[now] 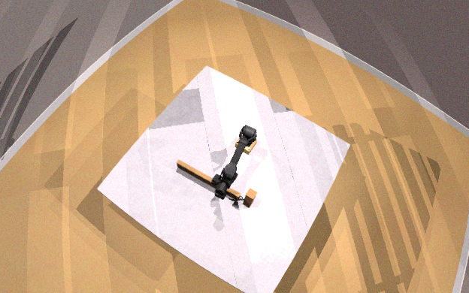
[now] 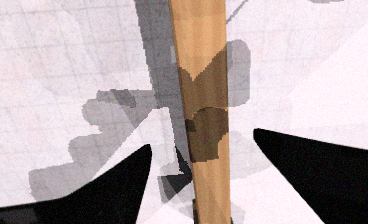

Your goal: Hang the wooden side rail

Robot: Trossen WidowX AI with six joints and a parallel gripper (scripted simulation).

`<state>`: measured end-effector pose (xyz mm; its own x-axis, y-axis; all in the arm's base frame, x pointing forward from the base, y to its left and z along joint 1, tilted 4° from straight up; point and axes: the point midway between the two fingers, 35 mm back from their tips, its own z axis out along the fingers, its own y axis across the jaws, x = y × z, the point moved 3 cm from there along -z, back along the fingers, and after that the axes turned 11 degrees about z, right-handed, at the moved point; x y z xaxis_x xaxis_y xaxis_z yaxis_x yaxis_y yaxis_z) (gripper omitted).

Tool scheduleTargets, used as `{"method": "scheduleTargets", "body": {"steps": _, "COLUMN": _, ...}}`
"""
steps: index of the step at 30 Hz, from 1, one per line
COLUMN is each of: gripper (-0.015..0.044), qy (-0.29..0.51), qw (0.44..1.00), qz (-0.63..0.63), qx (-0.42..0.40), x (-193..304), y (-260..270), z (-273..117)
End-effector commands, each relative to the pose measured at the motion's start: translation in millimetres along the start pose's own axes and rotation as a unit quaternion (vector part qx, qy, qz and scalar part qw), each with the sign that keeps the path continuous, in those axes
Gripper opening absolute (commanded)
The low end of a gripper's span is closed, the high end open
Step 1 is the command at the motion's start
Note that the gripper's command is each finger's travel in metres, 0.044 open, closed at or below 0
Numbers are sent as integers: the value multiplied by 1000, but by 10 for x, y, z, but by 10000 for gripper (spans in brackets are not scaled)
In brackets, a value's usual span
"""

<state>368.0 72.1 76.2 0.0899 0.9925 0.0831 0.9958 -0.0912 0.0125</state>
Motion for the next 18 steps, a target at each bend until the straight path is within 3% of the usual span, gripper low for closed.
{"method": "scheduleTargets", "body": {"steps": 1, "gripper": 440, "qy": -3, "qw": 1000, "qz": 3, "qx": -1, "x": -7, "y": 1, "z": 72}}
{"method": "scheduleTargets", "body": {"steps": 17, "gripper": 440, "qy": -2, "qw": 1000, "qz": 3, "qx": -1, "x": -12, "y": -17, "z": 300}}
{"method": "scheduleTargets", "body": {"steps": 18, "gripper": 414, "qy": -2, "qw": 1000, "qz": 3, "qx": -1, "x": -12, "y": -17, "z": 300}}
